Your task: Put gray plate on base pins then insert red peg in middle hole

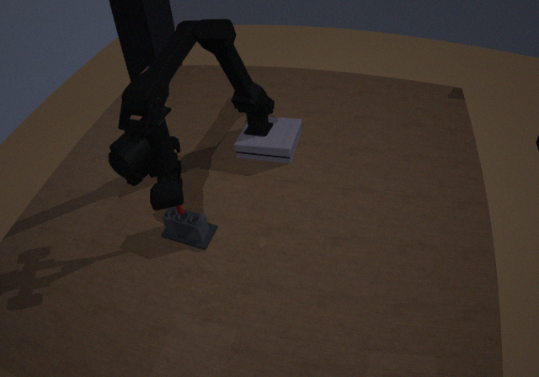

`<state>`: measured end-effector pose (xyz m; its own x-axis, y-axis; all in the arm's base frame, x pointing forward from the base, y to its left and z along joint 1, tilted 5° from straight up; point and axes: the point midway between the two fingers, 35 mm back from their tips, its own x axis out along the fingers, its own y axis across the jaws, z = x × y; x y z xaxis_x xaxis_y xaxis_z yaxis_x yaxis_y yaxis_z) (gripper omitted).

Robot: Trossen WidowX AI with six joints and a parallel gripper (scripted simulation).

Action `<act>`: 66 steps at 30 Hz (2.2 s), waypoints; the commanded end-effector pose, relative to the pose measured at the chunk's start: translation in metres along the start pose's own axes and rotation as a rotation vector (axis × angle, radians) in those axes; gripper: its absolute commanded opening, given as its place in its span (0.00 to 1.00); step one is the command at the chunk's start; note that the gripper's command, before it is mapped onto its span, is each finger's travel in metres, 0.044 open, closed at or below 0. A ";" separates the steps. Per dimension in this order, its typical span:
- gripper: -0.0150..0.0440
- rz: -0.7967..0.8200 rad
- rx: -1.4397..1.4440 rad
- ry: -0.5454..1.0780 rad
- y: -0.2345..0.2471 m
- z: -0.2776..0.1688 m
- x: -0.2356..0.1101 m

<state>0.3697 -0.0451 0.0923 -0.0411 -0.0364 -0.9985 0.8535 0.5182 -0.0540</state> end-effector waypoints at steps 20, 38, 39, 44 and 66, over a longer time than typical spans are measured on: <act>0.25 -0.001 -0.003 -0.002 -0.002 0.001 0.011; 0.25 0.001 0.000 -0.001 -0.001 0.000 0.014; 0.25 0.001 0.000 -0.001 -0.001 0.000 0.015; 0.25 0.002 0.000 -0.001 0.000 -0.001 0.015; 0.25 0.000 -0.002 0.000 -0.001 -0.001 0.017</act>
<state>0.3673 -0.0454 0.0756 -0.0417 -0.0362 -0.9985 0.8529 0.5193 -0.0544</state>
